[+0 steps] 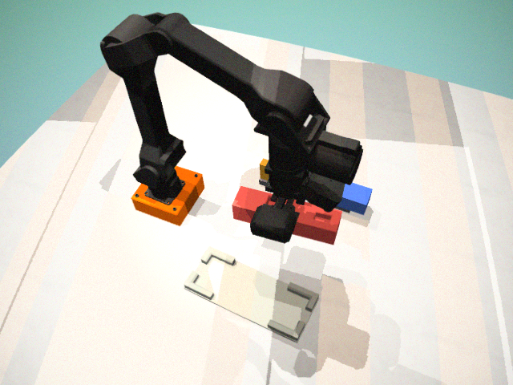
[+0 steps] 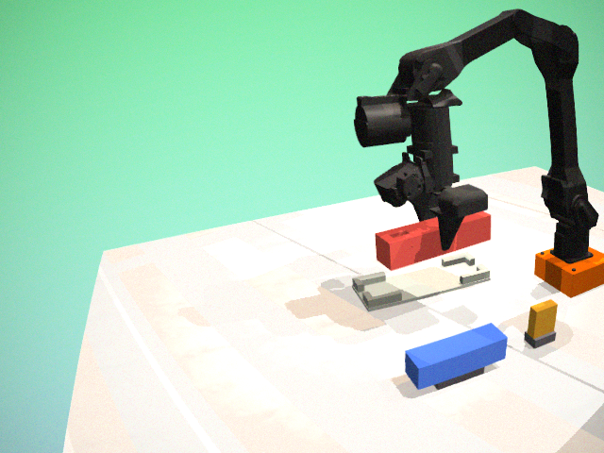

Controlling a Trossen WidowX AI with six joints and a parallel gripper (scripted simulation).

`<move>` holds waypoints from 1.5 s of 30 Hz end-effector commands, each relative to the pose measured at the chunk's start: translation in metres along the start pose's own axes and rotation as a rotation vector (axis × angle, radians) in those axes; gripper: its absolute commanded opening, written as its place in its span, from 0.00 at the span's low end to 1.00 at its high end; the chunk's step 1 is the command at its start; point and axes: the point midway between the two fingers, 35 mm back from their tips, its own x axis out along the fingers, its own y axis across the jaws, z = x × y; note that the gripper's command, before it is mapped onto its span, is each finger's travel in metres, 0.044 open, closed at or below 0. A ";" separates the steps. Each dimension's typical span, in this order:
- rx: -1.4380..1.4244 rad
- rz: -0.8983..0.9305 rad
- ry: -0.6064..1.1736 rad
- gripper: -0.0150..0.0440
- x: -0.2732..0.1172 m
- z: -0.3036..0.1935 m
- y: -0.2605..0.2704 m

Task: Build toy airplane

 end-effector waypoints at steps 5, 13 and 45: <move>0.031 0.003 0.002 0.25 0.012 -0.005 -0.023; 0.065 0.001 0.002 0.25 0.023 -0.011 -0.047; 0.145 -0.005 0.004 0.59 0.048 -0.036 -0.097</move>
